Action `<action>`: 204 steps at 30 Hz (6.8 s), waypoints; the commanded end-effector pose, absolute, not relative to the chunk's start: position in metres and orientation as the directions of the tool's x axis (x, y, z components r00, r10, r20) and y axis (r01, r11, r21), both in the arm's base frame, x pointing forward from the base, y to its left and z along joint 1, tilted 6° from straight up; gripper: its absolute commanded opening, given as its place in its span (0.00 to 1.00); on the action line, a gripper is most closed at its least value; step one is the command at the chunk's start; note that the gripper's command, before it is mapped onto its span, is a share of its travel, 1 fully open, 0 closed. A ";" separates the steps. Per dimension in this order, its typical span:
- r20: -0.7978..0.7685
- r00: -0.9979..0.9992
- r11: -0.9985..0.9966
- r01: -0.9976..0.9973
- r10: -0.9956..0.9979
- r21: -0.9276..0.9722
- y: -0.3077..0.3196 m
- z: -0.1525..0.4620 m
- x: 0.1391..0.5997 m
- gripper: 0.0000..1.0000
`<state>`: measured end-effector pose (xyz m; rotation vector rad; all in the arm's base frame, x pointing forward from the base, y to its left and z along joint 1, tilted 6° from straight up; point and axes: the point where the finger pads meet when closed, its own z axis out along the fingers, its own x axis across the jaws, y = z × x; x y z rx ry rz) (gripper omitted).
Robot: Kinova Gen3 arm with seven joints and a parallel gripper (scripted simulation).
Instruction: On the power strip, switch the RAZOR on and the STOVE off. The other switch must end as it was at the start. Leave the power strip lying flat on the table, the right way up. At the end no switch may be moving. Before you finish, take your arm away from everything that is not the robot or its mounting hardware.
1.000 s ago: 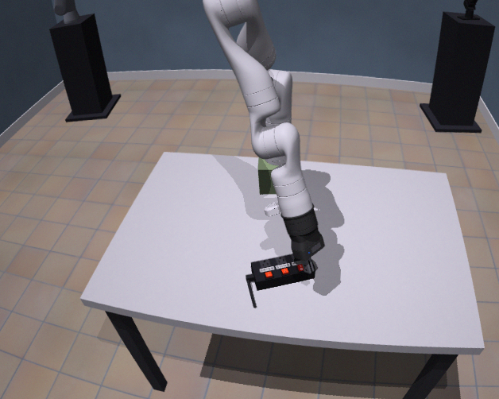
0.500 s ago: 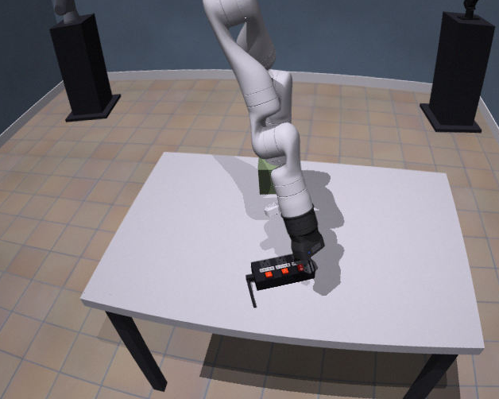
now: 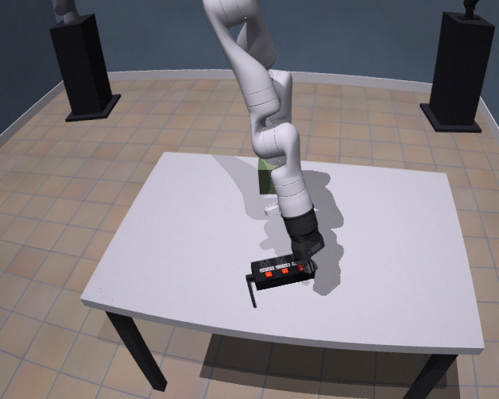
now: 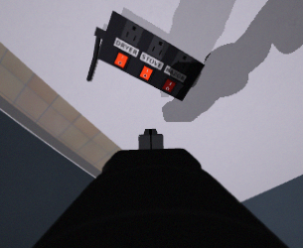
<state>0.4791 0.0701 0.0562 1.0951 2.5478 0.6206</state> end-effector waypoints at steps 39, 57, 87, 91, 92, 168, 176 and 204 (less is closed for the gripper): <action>-0.103 -0.666 0.619 0.610 0.739 0.494 0.069 0.044 0.482 0.00; -0.103 -0.667 0.621 0.610 0.737 0.491 0.068 0.023 0.485 0.00; -0.102 -0.667 0.620 0.611 0.738 0.492 0.069 -0.010 0.488 0.00; -0.101 -0.667 0.619 0.611 0.739 0.493 0.070 -0.019 0.489 0.00; -0.101 -0.667 0.619 0.611 0.739 0.493 0.070 -0.019 0.489 0.00; -0.100 -0.665 0.616 0.612 0.740 0.495 0.071 -0.031 0.490 0.00; -0.100 -0.665 0.616 0.612 0.740 0.495 0.071 -0.031 0.490 0.00; -0.101 -0.666 0.619 0.612 0.739 0.493 0.070 -0.016 0.489 0.00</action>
